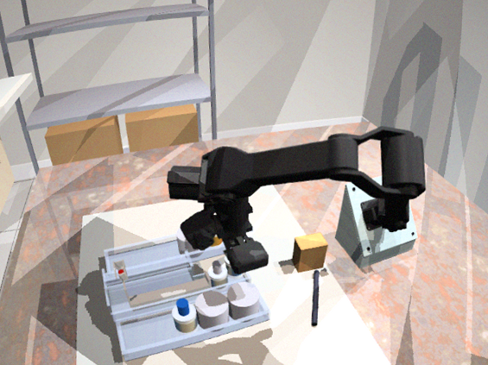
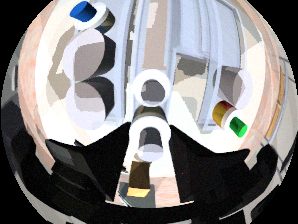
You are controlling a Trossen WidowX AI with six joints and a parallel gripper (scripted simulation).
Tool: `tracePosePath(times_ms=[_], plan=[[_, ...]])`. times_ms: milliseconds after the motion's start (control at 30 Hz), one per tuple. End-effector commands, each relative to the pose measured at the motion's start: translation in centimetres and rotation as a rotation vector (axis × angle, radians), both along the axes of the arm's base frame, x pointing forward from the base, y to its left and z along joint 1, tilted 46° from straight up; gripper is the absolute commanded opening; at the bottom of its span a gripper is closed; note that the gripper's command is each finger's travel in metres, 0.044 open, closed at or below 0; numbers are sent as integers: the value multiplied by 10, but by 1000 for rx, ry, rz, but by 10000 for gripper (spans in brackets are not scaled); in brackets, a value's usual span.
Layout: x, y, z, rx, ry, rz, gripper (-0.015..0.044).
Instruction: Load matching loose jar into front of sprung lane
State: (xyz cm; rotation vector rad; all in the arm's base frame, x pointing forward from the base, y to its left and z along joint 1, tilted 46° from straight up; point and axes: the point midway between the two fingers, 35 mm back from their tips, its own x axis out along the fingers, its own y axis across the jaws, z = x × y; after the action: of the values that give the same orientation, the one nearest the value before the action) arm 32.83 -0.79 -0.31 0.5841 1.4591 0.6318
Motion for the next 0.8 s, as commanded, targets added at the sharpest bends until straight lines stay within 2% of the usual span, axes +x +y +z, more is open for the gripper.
tracePosePath(times_ms=[0,767], plan=[[6,1,3,11,-24,-6,0],[9,1,3,11,-24,-6,0]])
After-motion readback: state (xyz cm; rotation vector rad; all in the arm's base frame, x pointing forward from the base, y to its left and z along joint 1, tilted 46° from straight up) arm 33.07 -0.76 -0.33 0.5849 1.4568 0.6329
